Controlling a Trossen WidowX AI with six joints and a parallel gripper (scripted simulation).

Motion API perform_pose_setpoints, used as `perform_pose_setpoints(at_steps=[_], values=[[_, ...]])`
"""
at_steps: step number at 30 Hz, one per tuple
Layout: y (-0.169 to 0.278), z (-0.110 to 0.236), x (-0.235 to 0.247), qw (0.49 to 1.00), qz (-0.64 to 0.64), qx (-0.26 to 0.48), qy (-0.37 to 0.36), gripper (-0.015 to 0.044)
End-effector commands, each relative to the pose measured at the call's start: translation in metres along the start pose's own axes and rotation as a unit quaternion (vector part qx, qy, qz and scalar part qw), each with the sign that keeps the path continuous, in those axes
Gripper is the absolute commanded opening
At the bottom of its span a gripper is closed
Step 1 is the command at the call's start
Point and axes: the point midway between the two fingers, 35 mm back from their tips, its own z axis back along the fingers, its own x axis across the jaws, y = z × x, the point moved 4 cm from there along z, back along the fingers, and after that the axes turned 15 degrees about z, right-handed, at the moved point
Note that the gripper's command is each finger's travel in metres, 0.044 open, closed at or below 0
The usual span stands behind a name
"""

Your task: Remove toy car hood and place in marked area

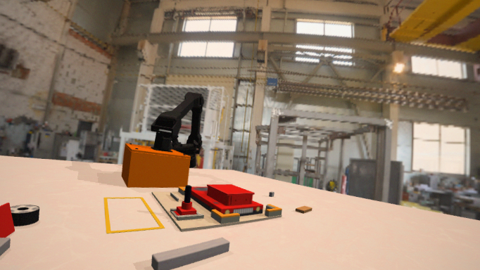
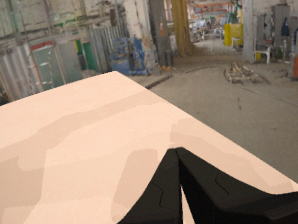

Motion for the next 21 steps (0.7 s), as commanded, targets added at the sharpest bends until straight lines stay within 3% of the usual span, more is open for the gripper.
perform_pose_setpoints(at_steps=[1, 8, 16, 21], values=[[0.0, 0.002, 0.0, 1.0, -0.003, 0.002, 0.002, 0.0026], [0.006, 0.085, 0.015, 0.985, -0.14, 0.072, 0.076, 0.021], [0.0, 0.171, 0.054, 0.928, -0.293, 0.123, 0.192, 0.042], [-0.003, 0.216, 0.089, 0.872, -0.389, 0.15, 0.257, 0.044]])
